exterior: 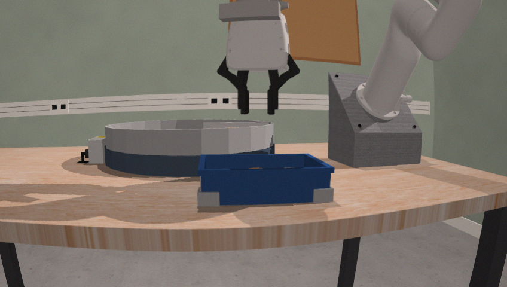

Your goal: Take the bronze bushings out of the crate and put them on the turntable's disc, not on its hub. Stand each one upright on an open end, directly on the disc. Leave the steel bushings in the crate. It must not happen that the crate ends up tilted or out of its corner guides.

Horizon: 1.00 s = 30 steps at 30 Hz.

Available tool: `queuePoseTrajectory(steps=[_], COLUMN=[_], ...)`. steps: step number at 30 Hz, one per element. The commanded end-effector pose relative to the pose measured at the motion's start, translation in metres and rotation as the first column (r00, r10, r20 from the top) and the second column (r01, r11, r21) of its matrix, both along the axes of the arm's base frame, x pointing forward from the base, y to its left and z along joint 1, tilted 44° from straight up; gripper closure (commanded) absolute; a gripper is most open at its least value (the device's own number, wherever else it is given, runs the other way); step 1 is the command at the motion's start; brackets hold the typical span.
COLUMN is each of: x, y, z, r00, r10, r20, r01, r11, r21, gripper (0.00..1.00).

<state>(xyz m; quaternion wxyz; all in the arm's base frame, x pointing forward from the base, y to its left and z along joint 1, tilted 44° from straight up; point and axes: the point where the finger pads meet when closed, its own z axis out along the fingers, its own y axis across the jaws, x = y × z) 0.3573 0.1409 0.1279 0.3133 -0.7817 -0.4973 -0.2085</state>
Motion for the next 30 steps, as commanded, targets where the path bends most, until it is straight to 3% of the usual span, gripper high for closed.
queuePoseTrajectory(steps=[1, 30], x=[0.0012, 0.0034], y=[-0.0002, 0.0042], z=[0.0014, -0.0003], r00=[1.000, 1.000], r10=[-0.001, -0.001], r20=[0.004, 0.004], r01=[0.001, 0.001], r11=[1.000, 1.000], r21=[0.000, -0.005], gripper=[0.59, 0.59])
